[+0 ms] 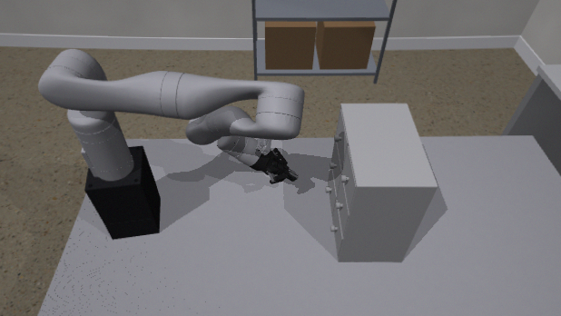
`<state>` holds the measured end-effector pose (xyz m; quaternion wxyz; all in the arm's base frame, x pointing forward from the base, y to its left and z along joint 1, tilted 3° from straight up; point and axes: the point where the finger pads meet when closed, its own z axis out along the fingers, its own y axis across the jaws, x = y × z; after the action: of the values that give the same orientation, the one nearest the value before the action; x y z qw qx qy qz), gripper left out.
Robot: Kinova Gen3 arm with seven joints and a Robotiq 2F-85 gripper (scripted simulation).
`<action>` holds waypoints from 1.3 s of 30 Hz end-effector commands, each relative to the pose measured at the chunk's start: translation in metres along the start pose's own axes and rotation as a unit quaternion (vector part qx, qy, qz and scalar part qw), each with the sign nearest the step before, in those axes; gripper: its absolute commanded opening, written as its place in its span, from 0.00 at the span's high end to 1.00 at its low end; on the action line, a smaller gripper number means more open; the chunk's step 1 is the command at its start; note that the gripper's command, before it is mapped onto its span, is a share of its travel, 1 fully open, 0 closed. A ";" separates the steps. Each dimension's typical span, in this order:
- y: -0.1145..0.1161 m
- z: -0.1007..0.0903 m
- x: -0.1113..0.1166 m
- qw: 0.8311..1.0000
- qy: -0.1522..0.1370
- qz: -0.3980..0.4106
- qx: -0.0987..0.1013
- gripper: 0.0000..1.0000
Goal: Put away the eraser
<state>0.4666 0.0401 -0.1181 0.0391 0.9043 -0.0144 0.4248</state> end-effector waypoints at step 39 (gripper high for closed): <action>-0.002 -0.036 0.011 0.998 -0.067 -0.003 0.004 1.00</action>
<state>0.4403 0.0469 -0.0975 0.0353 0.9320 -0.0112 0.3605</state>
